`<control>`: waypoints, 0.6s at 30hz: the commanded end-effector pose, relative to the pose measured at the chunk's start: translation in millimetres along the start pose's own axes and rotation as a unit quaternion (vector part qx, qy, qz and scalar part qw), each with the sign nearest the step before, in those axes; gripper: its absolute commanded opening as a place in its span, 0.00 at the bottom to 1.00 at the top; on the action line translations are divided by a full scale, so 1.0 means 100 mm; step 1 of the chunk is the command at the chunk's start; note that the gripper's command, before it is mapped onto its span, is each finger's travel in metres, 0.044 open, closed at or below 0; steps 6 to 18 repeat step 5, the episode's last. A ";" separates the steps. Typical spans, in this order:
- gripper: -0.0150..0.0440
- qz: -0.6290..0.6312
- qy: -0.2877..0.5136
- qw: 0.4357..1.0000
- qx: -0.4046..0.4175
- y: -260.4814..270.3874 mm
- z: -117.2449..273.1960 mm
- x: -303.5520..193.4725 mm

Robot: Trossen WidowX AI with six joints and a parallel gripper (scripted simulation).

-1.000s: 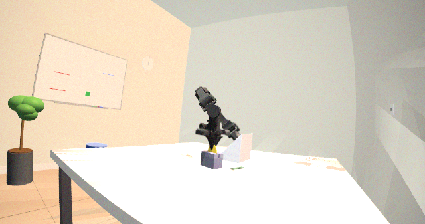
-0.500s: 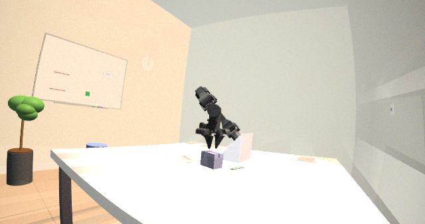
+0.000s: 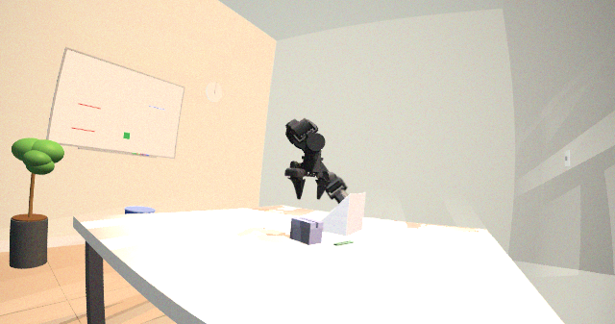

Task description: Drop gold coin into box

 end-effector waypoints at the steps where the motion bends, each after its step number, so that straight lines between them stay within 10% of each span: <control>1: 1.00 -0.003 -0.001 1.000 -0.003 0.00 0.01 0.01; 18: 1.00 -0.003 -0.001 1.000 -0.003 0.00 0.01 0.01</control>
Point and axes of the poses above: the point midway between the two fingers, 35 mm back from their tips, its own z axis back along the fingers, its own y axis across the jaws, x = y × z, the point moved 9 cm from there along z, back along the fingers, and after that the axes turned 4 degrees about -z, right-handed, at the moved point
